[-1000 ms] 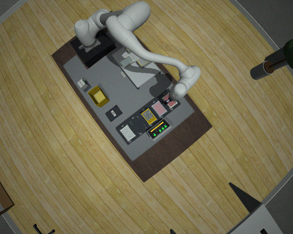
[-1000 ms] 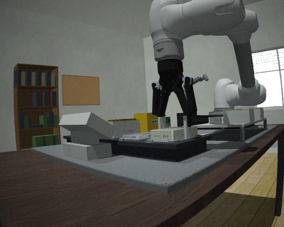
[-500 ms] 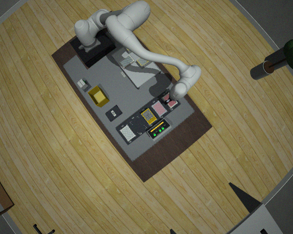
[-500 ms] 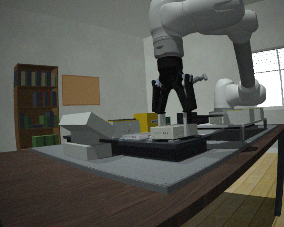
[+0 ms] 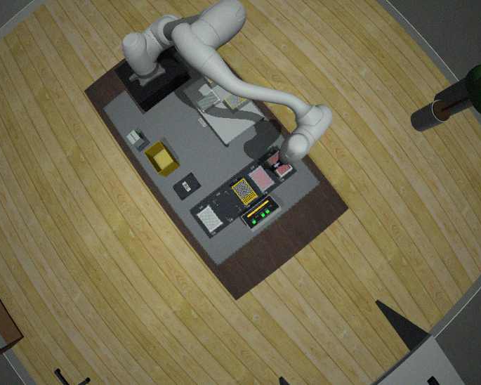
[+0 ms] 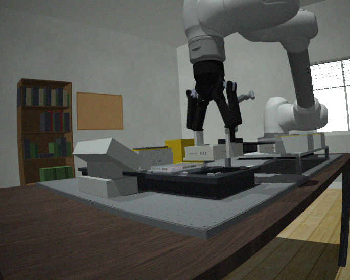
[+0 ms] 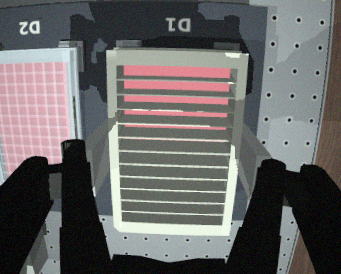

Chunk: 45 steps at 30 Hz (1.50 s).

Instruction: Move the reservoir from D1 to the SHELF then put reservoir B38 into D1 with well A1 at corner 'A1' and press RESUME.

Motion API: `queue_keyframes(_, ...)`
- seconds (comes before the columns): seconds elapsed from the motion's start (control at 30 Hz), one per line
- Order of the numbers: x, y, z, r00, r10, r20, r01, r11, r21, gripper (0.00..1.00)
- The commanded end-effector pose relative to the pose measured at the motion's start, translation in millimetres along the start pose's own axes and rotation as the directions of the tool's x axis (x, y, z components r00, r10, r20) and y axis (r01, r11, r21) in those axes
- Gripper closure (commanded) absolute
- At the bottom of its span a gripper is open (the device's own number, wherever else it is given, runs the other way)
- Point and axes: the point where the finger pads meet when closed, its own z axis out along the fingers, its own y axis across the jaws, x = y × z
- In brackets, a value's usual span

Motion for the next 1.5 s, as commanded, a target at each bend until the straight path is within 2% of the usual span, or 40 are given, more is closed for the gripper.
queue_keyframes(0.0, 0, 0, -3.3, 1.000, 0.000, 0.000, 0.000, 1.000, 0.000, 1.00)
queue_keyframes(1.47, 0, 0, -70.0, 1.000, 0.000, 0.000, 0.000, 1.000, 0.000, 1.00)
